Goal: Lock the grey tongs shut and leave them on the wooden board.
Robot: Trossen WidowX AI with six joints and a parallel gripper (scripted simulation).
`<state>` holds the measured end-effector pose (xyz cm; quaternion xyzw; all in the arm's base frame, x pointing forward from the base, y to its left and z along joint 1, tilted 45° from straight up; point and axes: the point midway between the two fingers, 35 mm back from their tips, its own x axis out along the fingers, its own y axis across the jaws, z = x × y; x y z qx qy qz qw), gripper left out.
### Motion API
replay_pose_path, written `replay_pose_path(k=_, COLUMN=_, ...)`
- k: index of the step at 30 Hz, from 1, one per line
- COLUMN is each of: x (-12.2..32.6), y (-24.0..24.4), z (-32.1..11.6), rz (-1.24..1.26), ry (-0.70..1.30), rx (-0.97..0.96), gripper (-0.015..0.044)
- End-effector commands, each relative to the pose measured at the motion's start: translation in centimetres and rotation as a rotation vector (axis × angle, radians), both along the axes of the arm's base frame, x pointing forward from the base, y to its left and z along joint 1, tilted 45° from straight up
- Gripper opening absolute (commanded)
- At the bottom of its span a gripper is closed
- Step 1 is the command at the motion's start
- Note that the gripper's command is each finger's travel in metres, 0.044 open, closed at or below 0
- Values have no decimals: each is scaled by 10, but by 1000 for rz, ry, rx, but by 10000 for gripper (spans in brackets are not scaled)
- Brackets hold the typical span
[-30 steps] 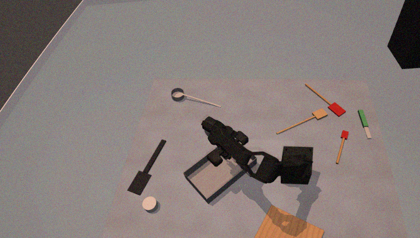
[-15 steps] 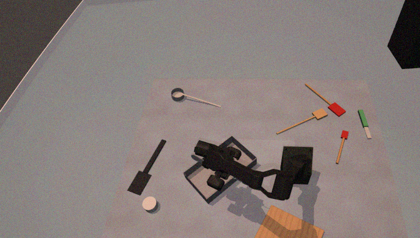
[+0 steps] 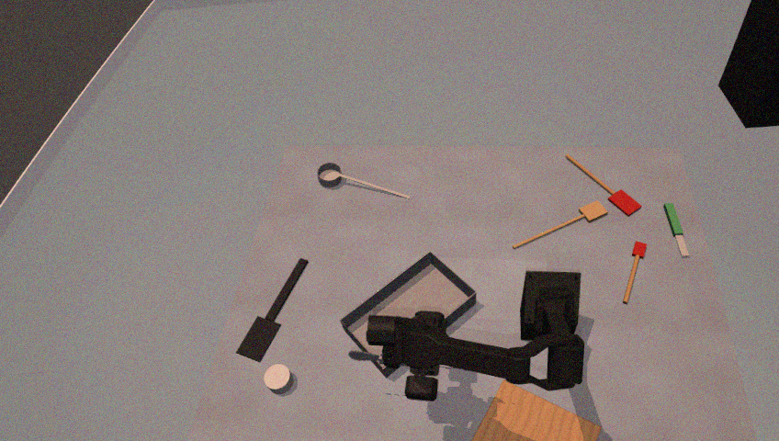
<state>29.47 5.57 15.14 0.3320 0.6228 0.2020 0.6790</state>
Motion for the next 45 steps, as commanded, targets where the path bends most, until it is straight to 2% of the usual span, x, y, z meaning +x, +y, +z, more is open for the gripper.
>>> replay_pose_path(k=1, x=-7, y=13, z=13, rz=53, ry=-54, rx=3, gripper=-150)
replay_pose_path(k=7, x=-10, y=21, z=17, rz=79, ry=-69, rx=-10, gripper=-150)
replay_pose_path(k=20, x=-37, y=70, z=43, rz=245, ry=-185, rx=-92, gripper=-150)
replay_pose_path(k=45, x=-113, y=137, z=93, rz=498, ry=-441, rx=-147, gripper=-150)
